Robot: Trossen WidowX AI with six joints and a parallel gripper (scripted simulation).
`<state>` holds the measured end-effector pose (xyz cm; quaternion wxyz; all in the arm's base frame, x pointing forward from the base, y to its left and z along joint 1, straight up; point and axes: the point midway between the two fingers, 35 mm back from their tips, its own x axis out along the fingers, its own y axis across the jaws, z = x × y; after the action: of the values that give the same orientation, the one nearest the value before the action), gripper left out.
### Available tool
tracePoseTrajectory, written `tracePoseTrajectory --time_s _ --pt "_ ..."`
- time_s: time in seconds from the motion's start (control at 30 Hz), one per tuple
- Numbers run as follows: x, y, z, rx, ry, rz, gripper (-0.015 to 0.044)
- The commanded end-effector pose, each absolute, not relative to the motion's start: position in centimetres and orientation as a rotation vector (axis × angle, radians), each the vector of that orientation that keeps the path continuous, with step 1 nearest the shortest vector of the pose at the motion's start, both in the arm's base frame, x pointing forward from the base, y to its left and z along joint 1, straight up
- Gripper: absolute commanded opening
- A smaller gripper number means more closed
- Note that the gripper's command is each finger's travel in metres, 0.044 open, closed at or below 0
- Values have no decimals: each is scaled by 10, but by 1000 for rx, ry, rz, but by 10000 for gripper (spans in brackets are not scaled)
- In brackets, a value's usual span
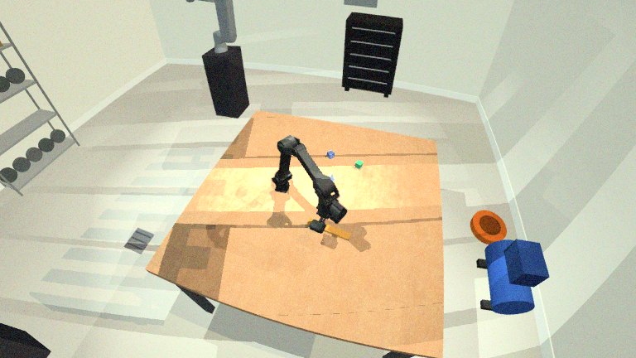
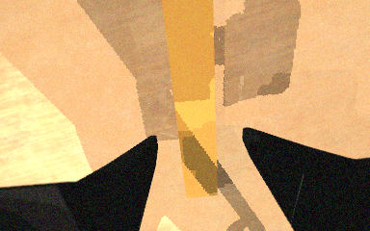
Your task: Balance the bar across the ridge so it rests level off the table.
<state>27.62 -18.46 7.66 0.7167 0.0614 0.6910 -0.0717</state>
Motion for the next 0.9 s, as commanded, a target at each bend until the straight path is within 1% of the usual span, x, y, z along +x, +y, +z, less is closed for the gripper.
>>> tracePoseTrajectory --time_s 0.0,0.43,0.87 --pt "274 -184 69 133 1541 -154 315" --pt "274 -184 49 133 1541 -154 315" --pt "274 -184 49 133 1541 -154 315"
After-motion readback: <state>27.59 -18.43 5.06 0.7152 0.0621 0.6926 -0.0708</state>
